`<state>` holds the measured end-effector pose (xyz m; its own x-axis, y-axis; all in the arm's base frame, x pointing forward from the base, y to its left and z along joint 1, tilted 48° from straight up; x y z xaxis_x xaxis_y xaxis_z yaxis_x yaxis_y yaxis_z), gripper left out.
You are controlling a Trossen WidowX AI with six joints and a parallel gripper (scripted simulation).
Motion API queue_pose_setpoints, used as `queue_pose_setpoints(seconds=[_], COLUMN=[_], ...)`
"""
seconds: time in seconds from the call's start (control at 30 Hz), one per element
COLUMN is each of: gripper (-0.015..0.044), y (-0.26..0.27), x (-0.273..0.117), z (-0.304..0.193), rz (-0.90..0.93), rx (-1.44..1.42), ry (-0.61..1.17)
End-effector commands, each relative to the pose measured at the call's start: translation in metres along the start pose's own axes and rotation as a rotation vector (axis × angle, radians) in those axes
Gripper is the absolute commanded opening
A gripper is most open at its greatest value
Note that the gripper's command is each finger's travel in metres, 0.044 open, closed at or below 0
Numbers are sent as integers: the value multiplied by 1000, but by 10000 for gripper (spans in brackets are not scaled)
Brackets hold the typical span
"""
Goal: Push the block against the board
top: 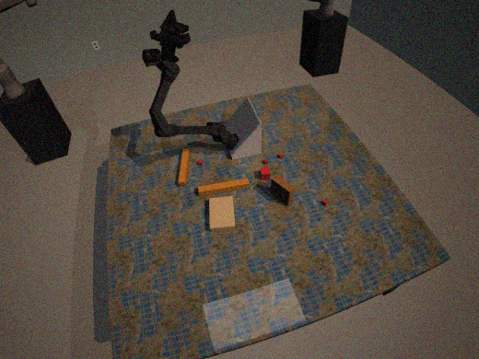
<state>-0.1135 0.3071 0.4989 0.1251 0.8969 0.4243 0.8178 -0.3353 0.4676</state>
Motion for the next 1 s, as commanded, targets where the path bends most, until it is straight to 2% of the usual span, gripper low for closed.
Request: queue_pose_setpoints(seconds=[0.0,0.57,0.97], gripper=[0,0,0], y=[-15,-28,-10], x=[20,70,77], z=[31,167,280], rz=[-27,-129,-224], rx=[-124,-507,-663], ry=[-91,-476,-788])
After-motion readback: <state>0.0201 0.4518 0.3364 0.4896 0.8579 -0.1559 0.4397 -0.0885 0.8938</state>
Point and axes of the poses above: the point midway between the two fingers, 35 mm back from their tips, its own x axis out along the fingers, its own y axis across the jaws, z = x × y, the point moved 2 cm from there along -x, back along the fingers, and after that the axes turned 6 degrees about x, right-handed, at the moved point
